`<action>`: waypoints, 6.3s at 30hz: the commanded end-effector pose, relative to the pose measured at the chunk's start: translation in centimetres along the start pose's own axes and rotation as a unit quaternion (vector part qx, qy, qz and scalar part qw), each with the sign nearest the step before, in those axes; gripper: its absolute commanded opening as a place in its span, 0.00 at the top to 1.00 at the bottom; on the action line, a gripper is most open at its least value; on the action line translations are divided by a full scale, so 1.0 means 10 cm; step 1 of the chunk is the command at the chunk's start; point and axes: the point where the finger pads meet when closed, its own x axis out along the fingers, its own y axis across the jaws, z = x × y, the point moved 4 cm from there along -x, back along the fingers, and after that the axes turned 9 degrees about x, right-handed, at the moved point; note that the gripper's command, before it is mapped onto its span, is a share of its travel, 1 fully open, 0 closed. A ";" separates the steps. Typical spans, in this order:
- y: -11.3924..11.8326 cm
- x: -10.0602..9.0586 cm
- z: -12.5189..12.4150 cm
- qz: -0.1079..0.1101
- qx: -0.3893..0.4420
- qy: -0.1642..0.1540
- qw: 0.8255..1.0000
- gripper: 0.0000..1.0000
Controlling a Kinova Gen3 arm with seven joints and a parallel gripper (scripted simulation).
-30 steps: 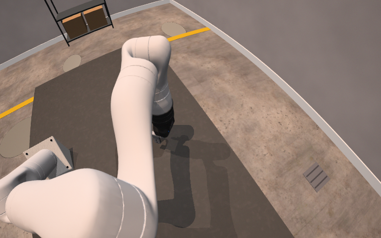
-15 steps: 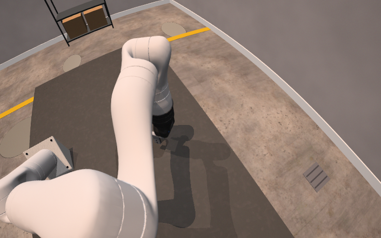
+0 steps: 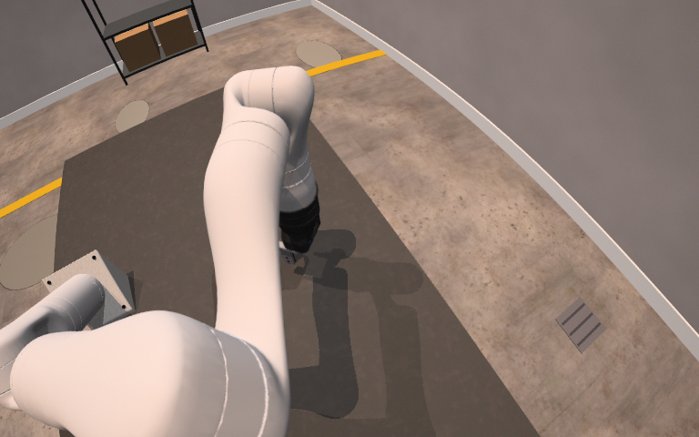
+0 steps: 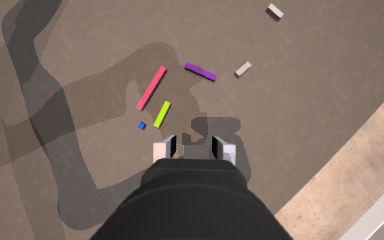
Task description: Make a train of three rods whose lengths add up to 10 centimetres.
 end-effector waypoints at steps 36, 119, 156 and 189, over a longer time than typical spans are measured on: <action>0.01 -0.01 0.02 0.006 -0.002 0.000 1.000 0.00; 0.16 -0.05 -0.61 0.011 0.271 0.005 0.963 0.00; 0.09 -0.03 -1.30 0.006 0.639 0.006 0.769 0.00; 0.05 -0.02 -1.39 0.005 0.699 0.005 0.715 0.00</action>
